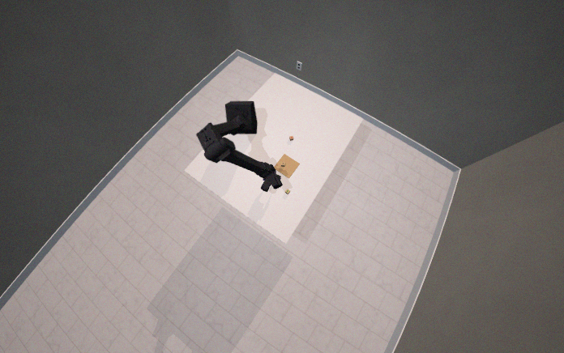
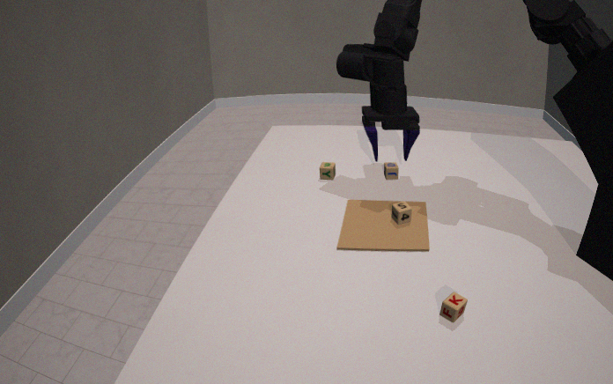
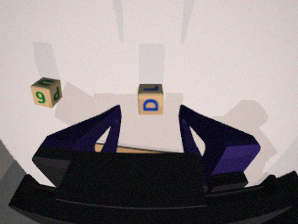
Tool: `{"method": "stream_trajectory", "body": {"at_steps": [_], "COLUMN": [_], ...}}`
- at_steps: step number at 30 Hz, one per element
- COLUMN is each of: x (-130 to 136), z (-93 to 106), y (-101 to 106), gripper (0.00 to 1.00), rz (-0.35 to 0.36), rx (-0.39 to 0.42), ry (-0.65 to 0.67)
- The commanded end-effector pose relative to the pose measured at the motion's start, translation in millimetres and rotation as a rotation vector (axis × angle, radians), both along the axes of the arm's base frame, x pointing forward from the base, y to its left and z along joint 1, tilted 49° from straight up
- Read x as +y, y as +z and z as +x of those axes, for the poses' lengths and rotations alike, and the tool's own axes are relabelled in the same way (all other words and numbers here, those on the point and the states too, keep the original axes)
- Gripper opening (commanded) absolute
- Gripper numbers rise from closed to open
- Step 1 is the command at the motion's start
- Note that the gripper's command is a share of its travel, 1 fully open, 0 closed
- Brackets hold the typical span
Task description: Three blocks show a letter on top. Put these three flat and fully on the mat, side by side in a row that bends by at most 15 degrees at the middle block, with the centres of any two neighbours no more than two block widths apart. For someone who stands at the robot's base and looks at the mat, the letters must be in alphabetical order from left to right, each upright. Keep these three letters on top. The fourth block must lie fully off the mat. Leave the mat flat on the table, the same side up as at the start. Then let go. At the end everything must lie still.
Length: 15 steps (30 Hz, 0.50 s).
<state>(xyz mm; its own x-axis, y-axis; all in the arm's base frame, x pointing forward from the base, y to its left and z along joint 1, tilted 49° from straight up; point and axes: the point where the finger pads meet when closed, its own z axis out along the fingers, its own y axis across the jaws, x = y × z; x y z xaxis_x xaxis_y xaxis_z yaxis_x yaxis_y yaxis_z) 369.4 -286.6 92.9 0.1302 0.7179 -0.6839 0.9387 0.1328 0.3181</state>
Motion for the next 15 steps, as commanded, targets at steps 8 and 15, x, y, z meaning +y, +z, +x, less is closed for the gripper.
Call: {"method": "stream_trajectory", "body": {"at_steps": [8, 15], "x": [-13.8, -20.3], "z": [6.1, 8.6], "y": [-3.9, -10.9], "gripper": [0.59, 0.59], "rz": [-0.009, -0.009], "rx": [-0.004, -0.003], "ry": [-0.001, -0.001]}}
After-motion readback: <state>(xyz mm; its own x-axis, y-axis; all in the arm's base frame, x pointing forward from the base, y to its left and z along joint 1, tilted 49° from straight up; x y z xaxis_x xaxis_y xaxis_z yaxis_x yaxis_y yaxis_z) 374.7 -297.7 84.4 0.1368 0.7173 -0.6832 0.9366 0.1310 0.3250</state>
